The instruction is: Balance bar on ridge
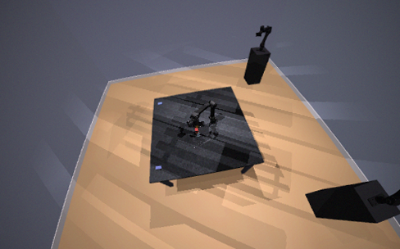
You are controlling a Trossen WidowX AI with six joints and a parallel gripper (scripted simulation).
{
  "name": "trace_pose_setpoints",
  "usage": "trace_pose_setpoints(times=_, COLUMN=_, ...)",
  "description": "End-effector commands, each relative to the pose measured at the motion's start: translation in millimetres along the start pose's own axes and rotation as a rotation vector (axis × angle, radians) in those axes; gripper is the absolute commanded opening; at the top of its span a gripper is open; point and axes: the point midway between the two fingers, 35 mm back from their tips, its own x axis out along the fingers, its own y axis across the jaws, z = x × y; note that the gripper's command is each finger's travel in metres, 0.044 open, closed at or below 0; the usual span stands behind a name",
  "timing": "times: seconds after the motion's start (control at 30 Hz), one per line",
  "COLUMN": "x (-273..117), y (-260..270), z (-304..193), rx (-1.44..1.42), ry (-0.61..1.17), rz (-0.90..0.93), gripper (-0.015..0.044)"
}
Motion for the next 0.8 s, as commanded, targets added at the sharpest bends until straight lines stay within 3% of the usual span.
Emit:
trace_pose_setpoints(times=0.0, x=-0.6, y=-6.9, z=-3.8, rx=0.009, ry=0.005, rz=0.000, gripper=0.0000)
trace_pose_setpoints(times=0.77, x=34.1, y=-6.9, z=-4.5, rx=0.009, ry=0.005, rz=0.000, gripper=0.0000)
